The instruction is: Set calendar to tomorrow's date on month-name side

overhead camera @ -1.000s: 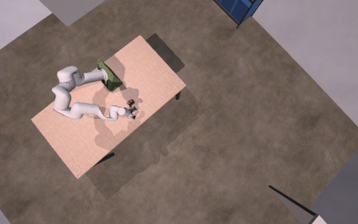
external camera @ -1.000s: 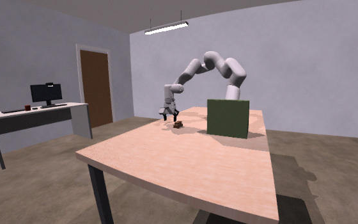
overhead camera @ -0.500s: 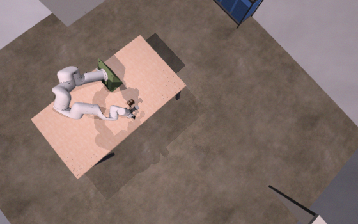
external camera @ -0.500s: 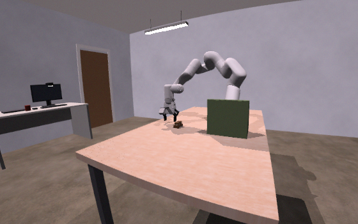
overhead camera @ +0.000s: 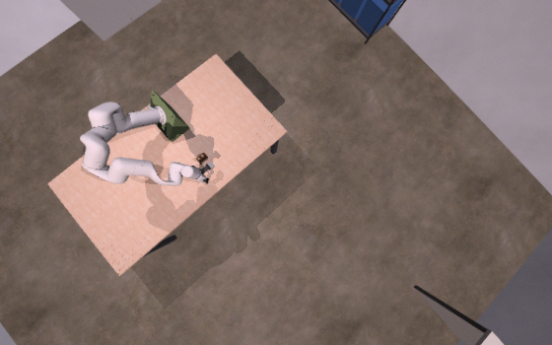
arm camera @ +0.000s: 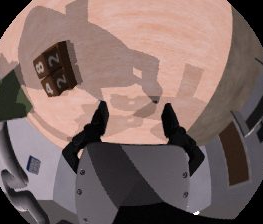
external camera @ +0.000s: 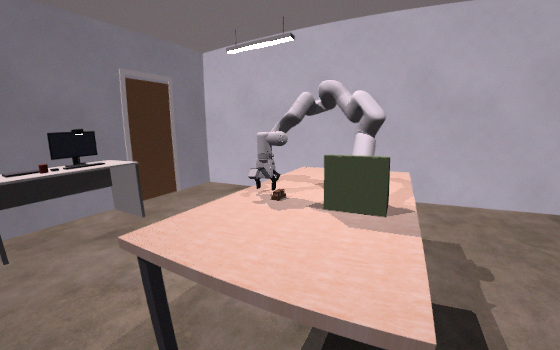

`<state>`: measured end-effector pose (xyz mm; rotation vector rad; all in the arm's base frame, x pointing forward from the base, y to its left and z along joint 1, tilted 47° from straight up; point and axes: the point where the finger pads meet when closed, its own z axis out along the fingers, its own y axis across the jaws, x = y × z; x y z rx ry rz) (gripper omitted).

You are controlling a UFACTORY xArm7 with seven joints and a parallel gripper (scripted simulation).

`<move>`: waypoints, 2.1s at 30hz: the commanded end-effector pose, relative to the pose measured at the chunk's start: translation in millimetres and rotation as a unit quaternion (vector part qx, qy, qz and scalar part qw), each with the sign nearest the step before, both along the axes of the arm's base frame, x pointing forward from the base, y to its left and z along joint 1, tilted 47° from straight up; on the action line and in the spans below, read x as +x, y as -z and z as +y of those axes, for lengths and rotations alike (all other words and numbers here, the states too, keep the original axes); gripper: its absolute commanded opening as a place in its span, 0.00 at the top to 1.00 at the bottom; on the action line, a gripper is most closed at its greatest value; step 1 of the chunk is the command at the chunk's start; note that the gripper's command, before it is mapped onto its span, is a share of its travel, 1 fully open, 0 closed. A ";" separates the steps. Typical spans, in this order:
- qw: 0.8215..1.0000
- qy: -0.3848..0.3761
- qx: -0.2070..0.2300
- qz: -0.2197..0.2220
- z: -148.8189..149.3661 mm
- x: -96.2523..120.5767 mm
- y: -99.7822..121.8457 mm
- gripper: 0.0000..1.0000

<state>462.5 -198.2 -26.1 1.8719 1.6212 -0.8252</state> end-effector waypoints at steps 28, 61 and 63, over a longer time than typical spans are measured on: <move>1.000 -0.002 0.001 -0.001 17.0 4.0 -14.7 0.00; 0.991 0.087 -0.013 -0.097 18.6 -41.9 -44.6 0.00; 0.991 0.087 -0.013 -0.097 18.0 -44.4 -45.6 0.00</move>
